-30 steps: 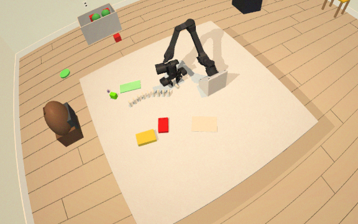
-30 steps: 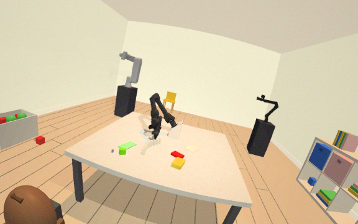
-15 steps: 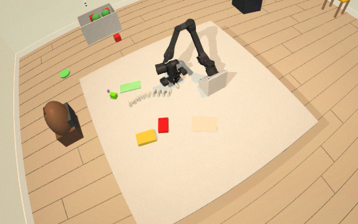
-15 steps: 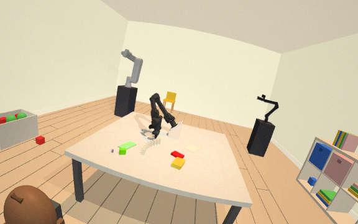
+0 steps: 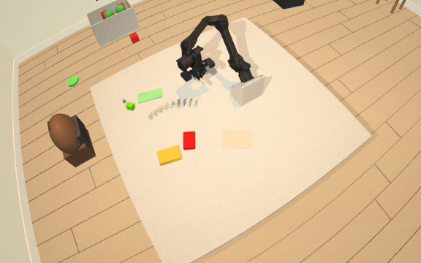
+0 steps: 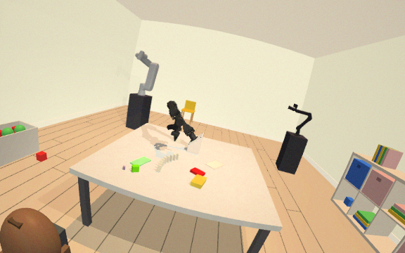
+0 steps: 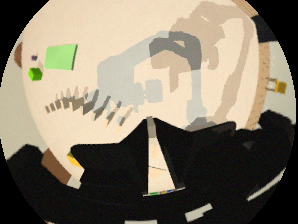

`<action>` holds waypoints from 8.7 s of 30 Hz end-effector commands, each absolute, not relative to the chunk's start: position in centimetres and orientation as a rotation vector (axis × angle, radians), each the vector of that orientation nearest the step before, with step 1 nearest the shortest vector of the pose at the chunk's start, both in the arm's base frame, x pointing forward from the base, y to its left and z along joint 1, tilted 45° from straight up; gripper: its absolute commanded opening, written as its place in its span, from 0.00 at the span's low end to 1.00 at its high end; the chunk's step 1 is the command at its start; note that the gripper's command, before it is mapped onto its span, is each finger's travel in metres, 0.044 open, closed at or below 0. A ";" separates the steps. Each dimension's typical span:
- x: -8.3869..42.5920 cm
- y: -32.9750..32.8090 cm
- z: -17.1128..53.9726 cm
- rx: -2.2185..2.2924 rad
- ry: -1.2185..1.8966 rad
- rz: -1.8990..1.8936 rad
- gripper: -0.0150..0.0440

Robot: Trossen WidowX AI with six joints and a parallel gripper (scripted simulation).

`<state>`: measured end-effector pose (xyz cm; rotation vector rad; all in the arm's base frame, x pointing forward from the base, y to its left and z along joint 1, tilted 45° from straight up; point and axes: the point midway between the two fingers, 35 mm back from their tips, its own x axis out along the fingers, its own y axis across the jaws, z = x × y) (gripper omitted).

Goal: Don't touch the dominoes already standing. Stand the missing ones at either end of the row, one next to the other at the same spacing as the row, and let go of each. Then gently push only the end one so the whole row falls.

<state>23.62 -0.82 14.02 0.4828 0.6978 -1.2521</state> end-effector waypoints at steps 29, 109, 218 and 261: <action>23.9 -5.3 23.9 -0.680 1.351 -0.513 0.29; 27.8 -10.5 20.3 -0.202 0.349 0.024 0.29; 23.3 -15.1 15.4 -0.736 -0.093 0.164 0.29; 23.0 -13.8 16.3 -0.730 -0.091 0.162 1.00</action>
